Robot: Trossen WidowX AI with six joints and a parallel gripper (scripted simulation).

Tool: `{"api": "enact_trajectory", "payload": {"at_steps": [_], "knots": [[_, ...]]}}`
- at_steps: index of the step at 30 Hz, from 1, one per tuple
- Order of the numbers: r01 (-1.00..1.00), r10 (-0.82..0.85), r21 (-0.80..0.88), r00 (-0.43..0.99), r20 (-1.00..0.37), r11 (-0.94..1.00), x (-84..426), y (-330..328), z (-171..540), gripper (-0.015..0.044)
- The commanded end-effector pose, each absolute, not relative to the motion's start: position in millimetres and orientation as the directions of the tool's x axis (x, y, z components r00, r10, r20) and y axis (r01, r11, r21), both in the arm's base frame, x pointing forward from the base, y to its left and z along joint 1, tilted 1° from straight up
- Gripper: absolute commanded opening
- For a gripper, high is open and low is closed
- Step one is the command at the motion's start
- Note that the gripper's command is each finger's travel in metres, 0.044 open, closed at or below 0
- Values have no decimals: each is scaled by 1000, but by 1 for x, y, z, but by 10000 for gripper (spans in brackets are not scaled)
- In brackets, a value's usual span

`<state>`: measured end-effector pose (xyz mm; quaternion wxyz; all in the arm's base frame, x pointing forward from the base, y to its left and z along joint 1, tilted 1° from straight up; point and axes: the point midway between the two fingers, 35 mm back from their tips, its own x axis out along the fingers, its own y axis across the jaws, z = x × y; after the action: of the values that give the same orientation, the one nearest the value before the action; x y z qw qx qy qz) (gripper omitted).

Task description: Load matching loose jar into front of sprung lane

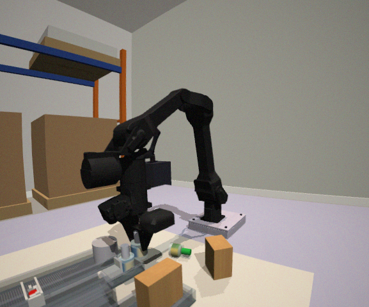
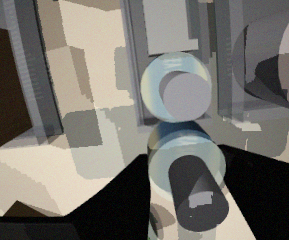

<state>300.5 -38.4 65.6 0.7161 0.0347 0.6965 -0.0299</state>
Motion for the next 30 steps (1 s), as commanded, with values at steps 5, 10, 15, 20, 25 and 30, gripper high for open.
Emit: {"api": "enact_trajectory", "payload": {"at_steps": [5,10,15,20,25,30], "knots": [[94,0,4,44,-999,996,310,-40,65,0],[94,0,4,45,-999,996,312,-40,65,0],[94,0,4,45,-999,996,314,-40,65,0],[94,0,4,45,-999,996,316,-40,65,0],[94,0,4,45,-999,996,318,-41,65,0],[94,0,4,45,-999,996,320,-41,65,0]]}}
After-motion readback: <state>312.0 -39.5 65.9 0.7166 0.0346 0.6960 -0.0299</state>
